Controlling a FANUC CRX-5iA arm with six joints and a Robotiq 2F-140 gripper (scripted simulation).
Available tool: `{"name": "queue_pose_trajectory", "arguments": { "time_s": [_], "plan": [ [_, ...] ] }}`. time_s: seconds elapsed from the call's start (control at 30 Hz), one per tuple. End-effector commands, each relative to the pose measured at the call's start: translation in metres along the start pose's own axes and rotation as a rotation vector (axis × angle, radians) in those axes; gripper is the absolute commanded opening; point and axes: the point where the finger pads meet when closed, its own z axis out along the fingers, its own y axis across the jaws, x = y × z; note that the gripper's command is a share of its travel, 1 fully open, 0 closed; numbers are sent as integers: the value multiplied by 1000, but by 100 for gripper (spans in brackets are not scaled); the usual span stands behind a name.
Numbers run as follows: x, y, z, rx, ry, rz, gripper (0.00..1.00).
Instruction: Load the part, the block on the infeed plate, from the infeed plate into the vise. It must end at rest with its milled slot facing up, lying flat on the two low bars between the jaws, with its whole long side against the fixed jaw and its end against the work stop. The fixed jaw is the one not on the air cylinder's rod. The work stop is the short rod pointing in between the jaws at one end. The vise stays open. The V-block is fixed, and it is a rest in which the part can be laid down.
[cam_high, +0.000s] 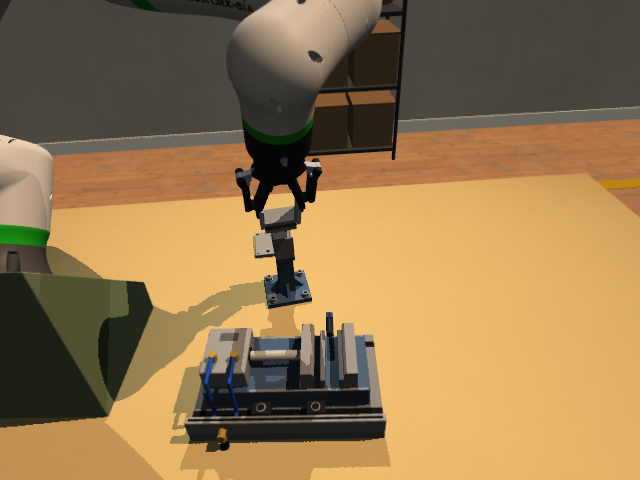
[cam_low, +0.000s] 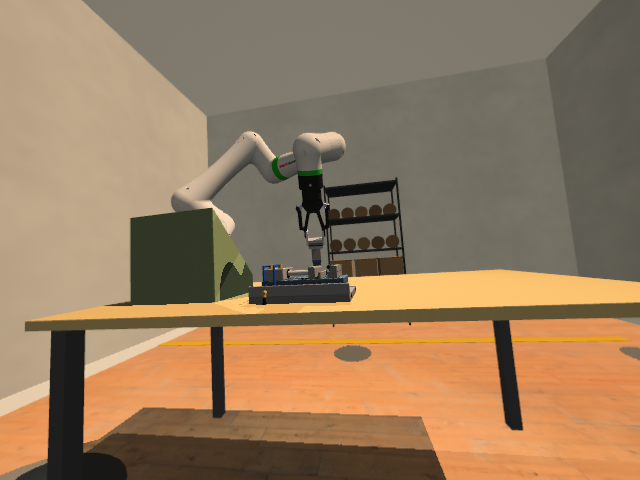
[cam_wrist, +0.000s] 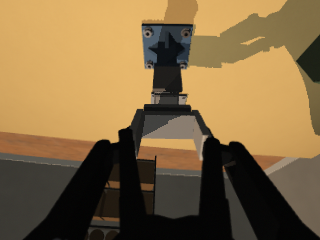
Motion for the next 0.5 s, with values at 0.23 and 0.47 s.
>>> {"name": "queue_pose_trajectory", "arguments": {
  "time_s": [0.23,0.47],
  "plan": [
    [-3,0,0,0,108,1,0],
    [-5,0,0,0,191,1,0]
  ]
}}
